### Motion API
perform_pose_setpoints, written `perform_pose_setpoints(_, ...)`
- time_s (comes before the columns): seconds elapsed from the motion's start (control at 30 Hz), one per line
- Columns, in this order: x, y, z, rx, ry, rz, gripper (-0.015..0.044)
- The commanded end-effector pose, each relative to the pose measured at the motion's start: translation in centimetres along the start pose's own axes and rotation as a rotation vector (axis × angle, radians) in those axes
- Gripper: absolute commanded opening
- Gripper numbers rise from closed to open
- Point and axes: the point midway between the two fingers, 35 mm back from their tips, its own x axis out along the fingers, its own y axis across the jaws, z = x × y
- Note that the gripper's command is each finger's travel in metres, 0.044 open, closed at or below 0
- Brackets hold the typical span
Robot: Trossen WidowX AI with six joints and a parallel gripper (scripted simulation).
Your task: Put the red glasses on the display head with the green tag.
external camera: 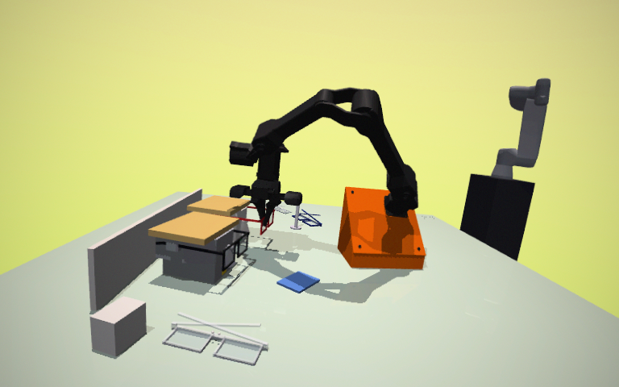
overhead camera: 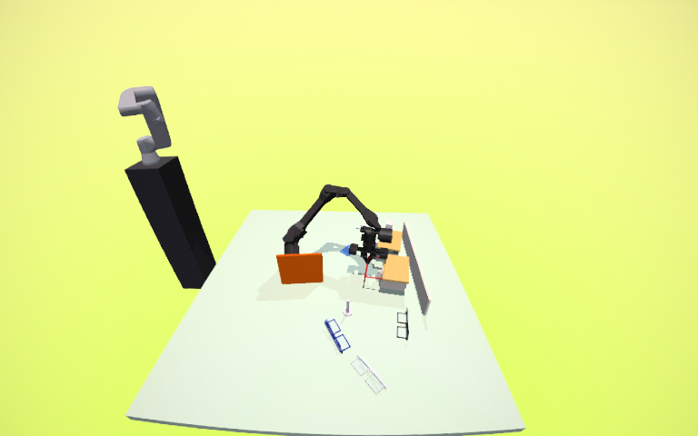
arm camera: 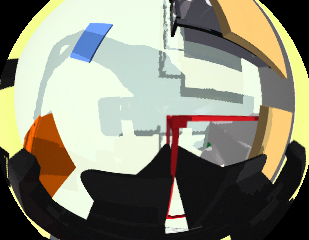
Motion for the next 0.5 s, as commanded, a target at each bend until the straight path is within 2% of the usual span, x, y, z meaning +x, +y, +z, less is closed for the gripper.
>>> perform_pose_setpoints(0.0,0.1,-0.6,0.0,-0.002,-0.005,0.001,0.0)
perform_pose_setpoints(0.47,0.1,-2.7,0.1,-0.003,-0.005,0.0,0.0)
